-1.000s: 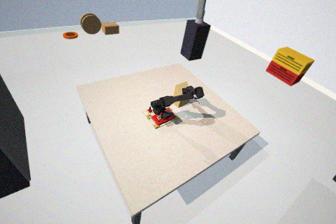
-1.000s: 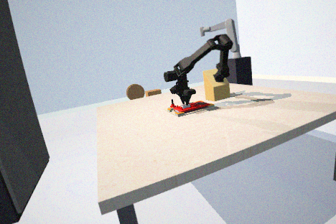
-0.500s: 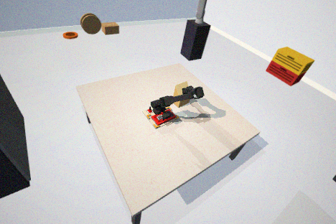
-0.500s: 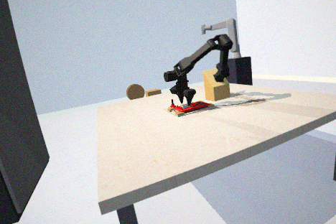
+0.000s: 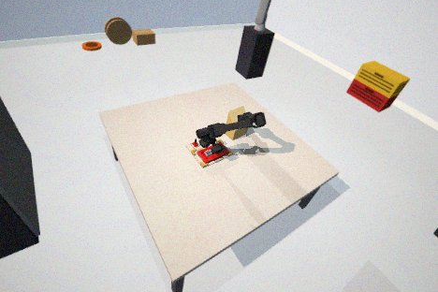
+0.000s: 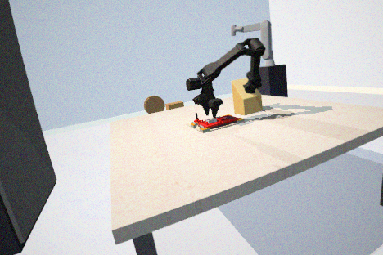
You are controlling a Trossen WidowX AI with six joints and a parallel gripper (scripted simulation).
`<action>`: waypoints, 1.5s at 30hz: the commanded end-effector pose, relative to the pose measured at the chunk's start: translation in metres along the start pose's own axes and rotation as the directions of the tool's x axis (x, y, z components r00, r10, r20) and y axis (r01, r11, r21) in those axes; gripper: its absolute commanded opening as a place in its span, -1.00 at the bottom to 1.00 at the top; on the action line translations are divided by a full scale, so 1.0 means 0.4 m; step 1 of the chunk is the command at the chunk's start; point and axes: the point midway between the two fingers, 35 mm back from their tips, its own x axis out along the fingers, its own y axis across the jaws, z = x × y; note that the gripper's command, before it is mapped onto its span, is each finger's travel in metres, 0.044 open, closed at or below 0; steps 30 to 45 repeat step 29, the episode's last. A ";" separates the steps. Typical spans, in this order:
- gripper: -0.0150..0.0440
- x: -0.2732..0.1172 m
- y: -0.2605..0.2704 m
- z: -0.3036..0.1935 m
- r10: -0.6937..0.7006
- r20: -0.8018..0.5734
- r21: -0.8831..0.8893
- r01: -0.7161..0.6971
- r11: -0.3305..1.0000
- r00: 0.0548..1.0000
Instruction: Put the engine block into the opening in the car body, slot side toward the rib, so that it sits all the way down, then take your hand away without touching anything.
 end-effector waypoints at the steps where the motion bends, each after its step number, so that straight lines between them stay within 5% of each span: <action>1: 0.47 -0.002 0.002 0.001 0.001 0.000 -0.006 -0.001 1.000 1.000; 12: -0.49 -0.002 0.002 0.001 0.001 0.000 -0.006 -0.001 1.000 1.000; 45: -0.49 -0.002 0.002 0.001 0.001 0.000 -0.006 -0.001 1.000 1.000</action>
